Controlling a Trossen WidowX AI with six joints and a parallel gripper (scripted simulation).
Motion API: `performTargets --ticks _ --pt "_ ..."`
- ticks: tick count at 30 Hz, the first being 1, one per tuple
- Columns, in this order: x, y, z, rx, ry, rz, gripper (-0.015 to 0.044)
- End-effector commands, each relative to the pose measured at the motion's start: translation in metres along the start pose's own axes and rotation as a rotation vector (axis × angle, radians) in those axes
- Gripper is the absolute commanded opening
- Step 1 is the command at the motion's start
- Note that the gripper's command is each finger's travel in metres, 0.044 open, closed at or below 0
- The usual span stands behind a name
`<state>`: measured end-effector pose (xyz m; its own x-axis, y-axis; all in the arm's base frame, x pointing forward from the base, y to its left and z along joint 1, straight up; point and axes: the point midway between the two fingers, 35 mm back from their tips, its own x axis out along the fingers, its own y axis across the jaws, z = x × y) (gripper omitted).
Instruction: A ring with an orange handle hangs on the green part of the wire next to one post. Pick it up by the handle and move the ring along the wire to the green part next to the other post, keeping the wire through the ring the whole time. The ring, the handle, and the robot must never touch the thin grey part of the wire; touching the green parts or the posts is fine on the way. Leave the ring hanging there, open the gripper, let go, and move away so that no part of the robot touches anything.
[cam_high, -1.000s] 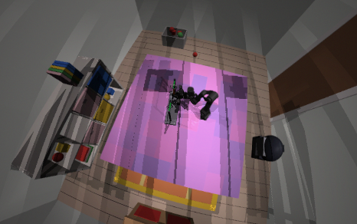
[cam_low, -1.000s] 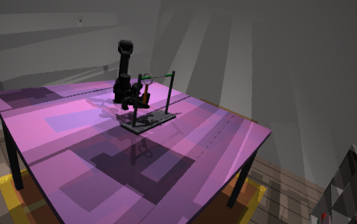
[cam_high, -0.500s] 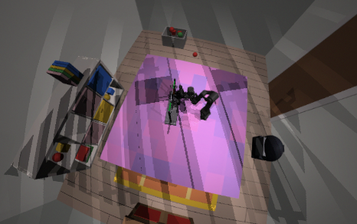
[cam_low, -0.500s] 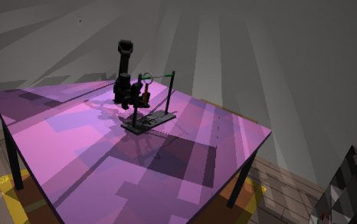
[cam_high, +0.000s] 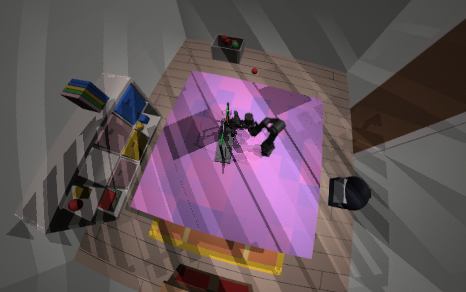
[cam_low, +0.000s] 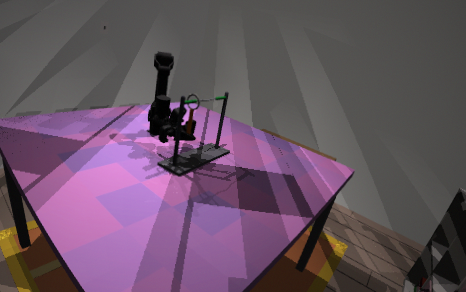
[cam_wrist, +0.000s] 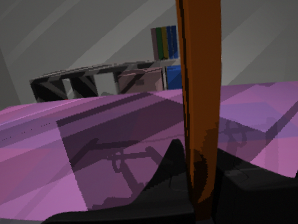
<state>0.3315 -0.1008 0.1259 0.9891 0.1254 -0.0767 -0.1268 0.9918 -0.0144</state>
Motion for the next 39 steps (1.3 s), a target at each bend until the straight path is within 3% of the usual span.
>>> performTargets --ticks 1,39 --pt "0.0 -0.001 0.001 0.0 -0.003 -0.004 -0.015" --pt "0.001 0.037 0.002 0.006 -0.004 -0.035 -0.015"
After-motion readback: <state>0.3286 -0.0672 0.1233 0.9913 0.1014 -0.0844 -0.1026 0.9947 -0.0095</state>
